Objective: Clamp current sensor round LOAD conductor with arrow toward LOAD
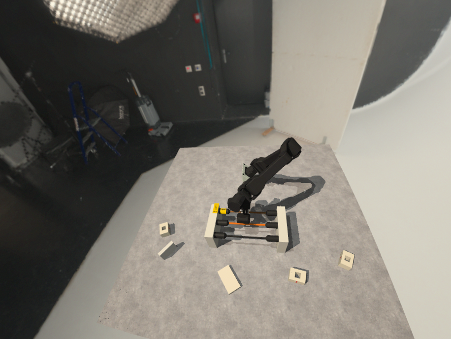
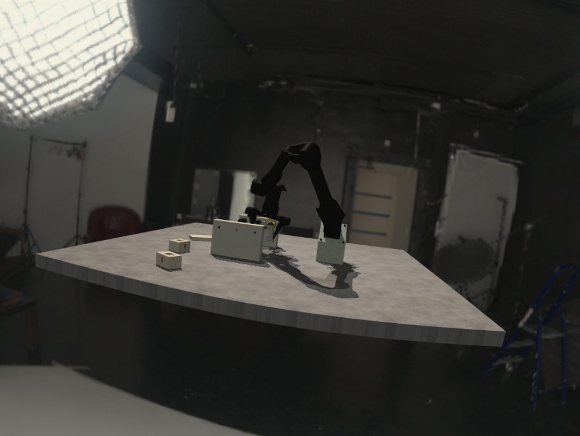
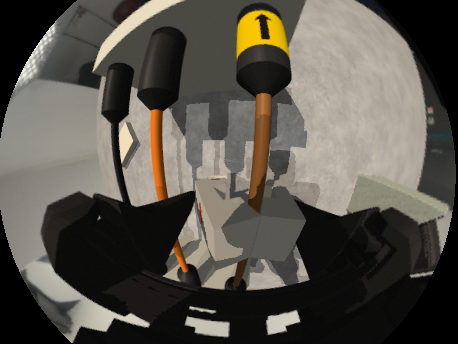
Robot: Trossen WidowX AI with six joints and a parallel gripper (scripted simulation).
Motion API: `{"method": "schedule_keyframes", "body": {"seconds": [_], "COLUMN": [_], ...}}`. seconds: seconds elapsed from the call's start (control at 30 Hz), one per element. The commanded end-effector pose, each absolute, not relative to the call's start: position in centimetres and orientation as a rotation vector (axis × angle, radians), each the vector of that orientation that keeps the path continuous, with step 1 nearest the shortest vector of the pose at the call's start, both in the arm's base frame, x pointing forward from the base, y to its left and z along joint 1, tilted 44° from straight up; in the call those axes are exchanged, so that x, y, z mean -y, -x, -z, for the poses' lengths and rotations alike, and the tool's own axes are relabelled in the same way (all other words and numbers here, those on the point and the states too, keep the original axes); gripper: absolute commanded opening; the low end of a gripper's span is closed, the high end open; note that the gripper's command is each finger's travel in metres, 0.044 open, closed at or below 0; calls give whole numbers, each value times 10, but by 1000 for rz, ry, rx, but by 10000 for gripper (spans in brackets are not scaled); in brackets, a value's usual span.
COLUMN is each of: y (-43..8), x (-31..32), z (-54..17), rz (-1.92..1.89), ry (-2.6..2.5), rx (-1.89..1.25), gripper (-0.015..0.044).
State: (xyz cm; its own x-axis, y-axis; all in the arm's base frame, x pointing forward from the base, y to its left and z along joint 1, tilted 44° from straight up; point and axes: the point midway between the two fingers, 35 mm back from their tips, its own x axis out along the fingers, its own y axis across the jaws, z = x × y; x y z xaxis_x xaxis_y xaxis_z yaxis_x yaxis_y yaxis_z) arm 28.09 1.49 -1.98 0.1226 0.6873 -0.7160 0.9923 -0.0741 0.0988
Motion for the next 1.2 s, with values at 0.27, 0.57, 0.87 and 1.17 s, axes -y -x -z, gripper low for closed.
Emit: {"method": "schedule_keyframes", "body": {"seconds": [0.27, 0.57, 0.87, 1.17], "y": [-281, -282, -282, -282], "x": [-22, -18, -18, -18], "z": [25, 23, 23, 23], "rz": [616, 635, 635, 635], "ry": [-1895, -1877, -1877, -1877], "rx": [-1511, -1534, -1534, -1534], "gripper": [440, 380, 320, 182]}}
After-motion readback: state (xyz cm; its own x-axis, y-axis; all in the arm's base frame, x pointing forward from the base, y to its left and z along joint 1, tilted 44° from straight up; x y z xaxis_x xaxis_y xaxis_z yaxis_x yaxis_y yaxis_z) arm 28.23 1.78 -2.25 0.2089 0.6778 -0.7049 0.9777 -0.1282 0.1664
